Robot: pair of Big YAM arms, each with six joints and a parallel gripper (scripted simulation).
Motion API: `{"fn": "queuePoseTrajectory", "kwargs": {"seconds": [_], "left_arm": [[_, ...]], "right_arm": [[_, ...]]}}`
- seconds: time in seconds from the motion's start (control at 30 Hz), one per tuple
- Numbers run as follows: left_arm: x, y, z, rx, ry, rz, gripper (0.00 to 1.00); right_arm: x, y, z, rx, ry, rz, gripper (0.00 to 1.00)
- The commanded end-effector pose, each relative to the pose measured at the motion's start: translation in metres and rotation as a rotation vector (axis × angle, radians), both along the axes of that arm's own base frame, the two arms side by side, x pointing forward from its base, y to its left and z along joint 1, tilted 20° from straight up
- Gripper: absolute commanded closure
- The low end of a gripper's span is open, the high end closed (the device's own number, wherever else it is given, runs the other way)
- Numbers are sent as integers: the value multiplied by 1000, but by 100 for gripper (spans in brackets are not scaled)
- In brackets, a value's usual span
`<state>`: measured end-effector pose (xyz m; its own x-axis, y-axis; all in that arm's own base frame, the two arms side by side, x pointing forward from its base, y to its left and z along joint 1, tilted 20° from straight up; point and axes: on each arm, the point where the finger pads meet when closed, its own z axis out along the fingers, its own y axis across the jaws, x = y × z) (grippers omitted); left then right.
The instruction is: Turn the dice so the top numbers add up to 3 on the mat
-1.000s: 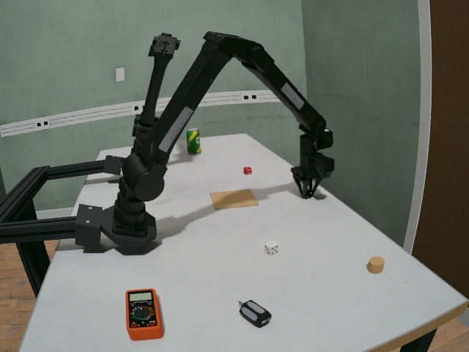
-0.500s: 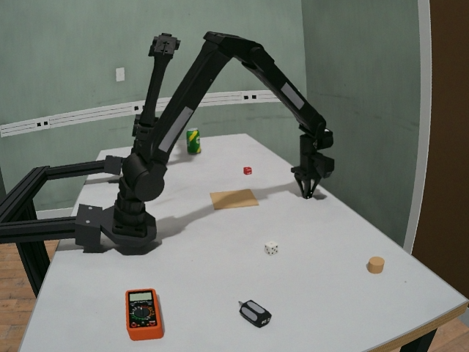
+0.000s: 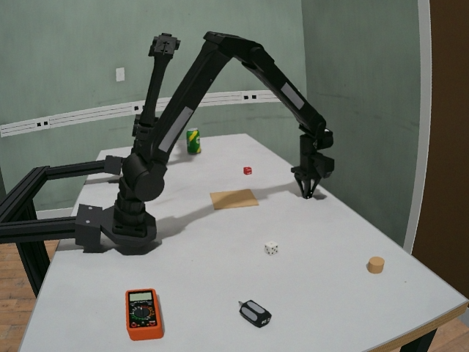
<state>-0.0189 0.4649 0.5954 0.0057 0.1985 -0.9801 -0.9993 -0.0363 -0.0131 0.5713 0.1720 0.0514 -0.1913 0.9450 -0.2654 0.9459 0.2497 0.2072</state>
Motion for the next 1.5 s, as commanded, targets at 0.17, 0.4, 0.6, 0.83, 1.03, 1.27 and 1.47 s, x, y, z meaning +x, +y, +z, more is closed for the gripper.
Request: {"fn": "queuePoseTrajectory", "kwargs": {"seconds": [0.17, 0.4, 0.6, 0.83, 1.03, 1.27, 1.47], "left_arm": [[-6, -6, 3, 4, 13, 19, 0], [-6, -6, 3, 4, 13, 19, 0], [-6, -6, 3, 4, 13, 19, 0], [-6, -6, 3, 4, 13, 19, 0], [-6, -6, 3, 4, 13, 19, 0], [-6, -6, 3, 4, 13, 19, 0], [-6, -6, 3, 4, 13, 19, 0]], "right_arm": [[9, -6, 4, 11, -22, -7, 80], [9, -6, 4, 11, -22, -7, 80], [8, 0, 27, 19, -37, -6, 80], [5, 23, 71, 33, -71, 6, 80], [-8, 29, 106, 32, -69, 5, 80], [-15, 35, 106, 15, -30, 5, 80], [-27, 18, 85, -8, 20, -10, 80]]}}
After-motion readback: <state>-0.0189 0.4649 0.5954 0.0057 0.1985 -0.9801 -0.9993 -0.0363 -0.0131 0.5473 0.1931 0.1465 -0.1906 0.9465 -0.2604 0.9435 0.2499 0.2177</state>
